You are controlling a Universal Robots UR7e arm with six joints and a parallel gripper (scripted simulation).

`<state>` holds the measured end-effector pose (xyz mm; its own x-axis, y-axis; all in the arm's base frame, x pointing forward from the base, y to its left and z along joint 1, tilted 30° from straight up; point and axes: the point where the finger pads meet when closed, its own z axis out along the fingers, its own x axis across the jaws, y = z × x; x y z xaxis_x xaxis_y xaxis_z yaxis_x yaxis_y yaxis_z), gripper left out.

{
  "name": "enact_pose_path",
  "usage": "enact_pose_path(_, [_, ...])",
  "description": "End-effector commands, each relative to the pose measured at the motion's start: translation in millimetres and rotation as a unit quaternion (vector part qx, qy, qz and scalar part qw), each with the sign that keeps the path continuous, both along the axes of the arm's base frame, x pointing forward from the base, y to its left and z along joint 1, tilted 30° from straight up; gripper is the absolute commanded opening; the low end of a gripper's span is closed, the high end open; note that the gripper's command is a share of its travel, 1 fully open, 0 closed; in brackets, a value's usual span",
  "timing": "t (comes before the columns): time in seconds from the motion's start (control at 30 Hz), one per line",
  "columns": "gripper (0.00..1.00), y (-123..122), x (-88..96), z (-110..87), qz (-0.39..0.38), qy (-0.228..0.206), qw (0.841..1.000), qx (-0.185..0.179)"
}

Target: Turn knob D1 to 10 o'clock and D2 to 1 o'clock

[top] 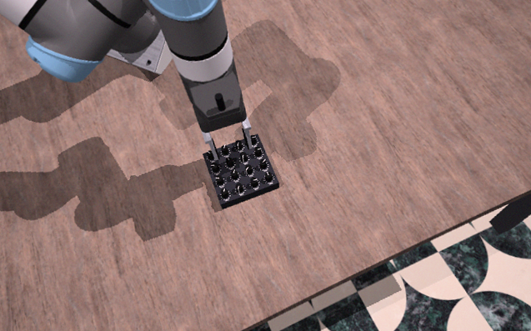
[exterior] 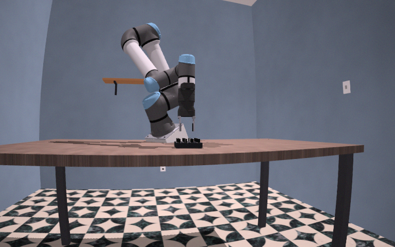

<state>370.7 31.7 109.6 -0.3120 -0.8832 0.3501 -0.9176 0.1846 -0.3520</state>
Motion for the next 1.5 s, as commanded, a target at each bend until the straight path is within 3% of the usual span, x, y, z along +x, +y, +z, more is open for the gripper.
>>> enact_pose_path(0.0, [1.0, 0.1, 0.2, 0.3, 0.0, -0.001, 1.0, 0.0])
enact_pose_path(0.4, [1.0, 1.0, -4.8, -1.6, 0.0, -0.001, 1.0, 0.0])
enact_pose_path(0.9, [1.0, 5.6, -31.2, -11.7, 0.0, -0.001, 1.0, 0.0])
enact_pose_path(1.47, [1.0, 8.6, -48.0, -18.1, 0.0, -0.001, 1.0, 0.0])
